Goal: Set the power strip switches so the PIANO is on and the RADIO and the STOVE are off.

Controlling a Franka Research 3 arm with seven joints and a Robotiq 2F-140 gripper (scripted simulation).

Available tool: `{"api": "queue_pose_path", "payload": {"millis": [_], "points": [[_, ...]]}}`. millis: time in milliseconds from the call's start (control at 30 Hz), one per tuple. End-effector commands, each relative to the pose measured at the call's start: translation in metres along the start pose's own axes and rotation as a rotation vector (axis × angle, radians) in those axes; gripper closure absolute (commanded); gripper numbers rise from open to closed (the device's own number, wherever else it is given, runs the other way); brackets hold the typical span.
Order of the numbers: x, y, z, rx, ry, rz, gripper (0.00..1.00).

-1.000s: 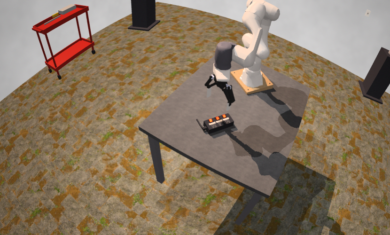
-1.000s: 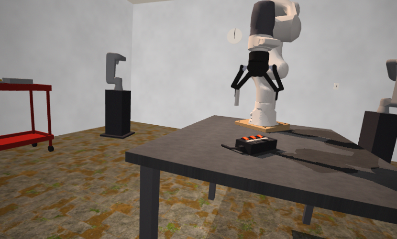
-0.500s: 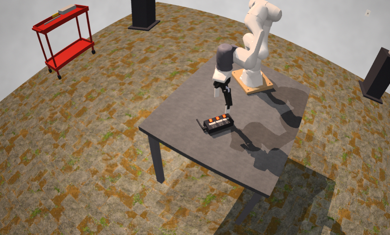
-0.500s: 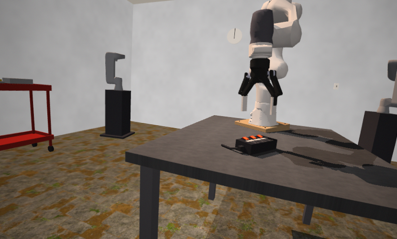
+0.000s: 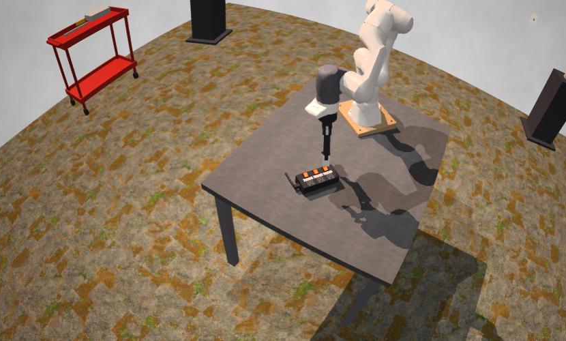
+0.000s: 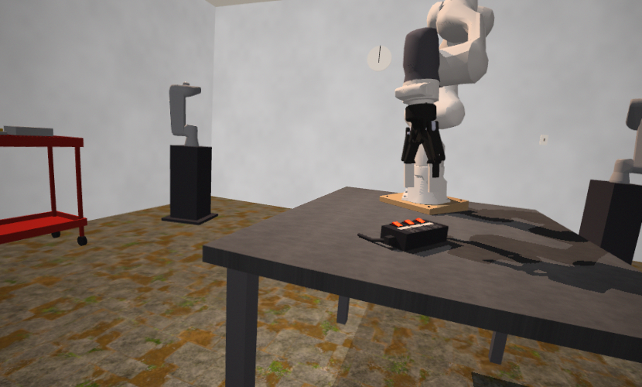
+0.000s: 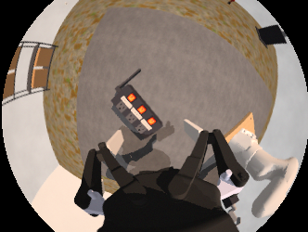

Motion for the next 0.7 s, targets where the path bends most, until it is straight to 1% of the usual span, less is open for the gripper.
{"api": "queue_pose_path", "payload": {"millis": [0,200,267,300,333,367,667], "points": [[-0.0018,-0.0019,0.0018,0.006,0.016,0.279,0.00],[-0.0036,-0.0005,0.0033,0.031,0.018,0.470,0.00],[-0.0036,-0.0005,0.0033,0.031,0.018,0.470,0.00],[-0.0038,-0.0002,0.0033,0.041,0.019,0.552,0.00],[-0.0038,-0.0001,0.0033,0.046,0.020,0.583,0.00],[-0.0039,0.0000,0.0033,0.050,0.022,0.615,1.00],[-0.0049,0.0004,0.0034,0.082,0.039,0.891,1.00]]}}
Point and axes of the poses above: the point where the finger pads meet when closed, its own z axis out along the fingers, its own y axis across the jaws, x = y × z, the point moved 3 cm from there along -z, back along the fingers, and after that the axes turned 13 degrees about -z, right-handed, at the moved point
